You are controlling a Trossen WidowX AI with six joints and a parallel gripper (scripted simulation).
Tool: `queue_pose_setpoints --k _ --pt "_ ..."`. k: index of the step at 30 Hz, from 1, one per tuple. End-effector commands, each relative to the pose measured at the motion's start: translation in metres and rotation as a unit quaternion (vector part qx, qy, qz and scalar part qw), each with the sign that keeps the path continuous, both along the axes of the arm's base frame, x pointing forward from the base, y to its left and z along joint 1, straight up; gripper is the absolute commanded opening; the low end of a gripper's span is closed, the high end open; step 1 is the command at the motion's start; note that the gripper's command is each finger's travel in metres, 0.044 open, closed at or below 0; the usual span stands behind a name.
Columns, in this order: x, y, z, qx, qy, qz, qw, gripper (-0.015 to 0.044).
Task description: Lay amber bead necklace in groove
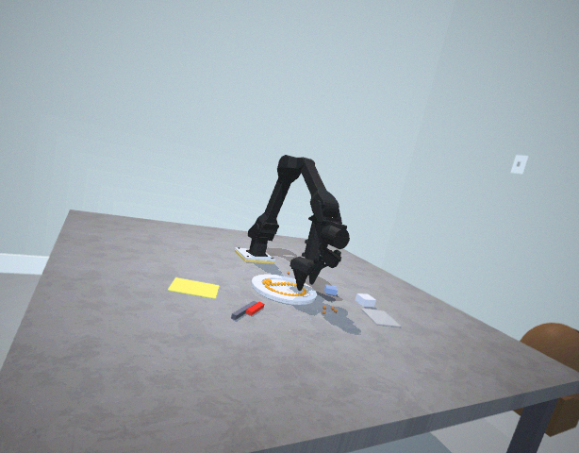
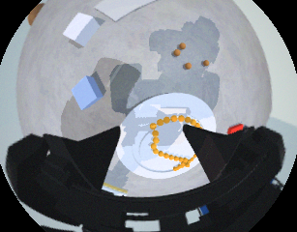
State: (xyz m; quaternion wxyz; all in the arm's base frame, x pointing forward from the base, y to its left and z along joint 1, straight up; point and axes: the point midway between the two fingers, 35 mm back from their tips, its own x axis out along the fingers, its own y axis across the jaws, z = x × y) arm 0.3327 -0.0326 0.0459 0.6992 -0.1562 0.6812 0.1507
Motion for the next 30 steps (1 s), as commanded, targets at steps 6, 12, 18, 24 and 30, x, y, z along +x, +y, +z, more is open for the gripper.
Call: queue_pose_setpoints --k 6,12,18,24,30 --pt "-0.008 -0.008 0.031 -0.004 0.0 0.099 0.995 0.0256" --pt "-0.008 -0.008 0.031 -0.004 0.0 0.102 0.995 0.012" --pt "-0.007 -0.008 0.026 -0.003 -0.002 0.098 0.995 0.012" --pt "-0.007 -0.008 0.019 -0.004 -0.002 0.099 0.995 0.012" --pt "-0.007 -0.008 0.009 -0.004 -0.001 0.1 0.995 0.012"
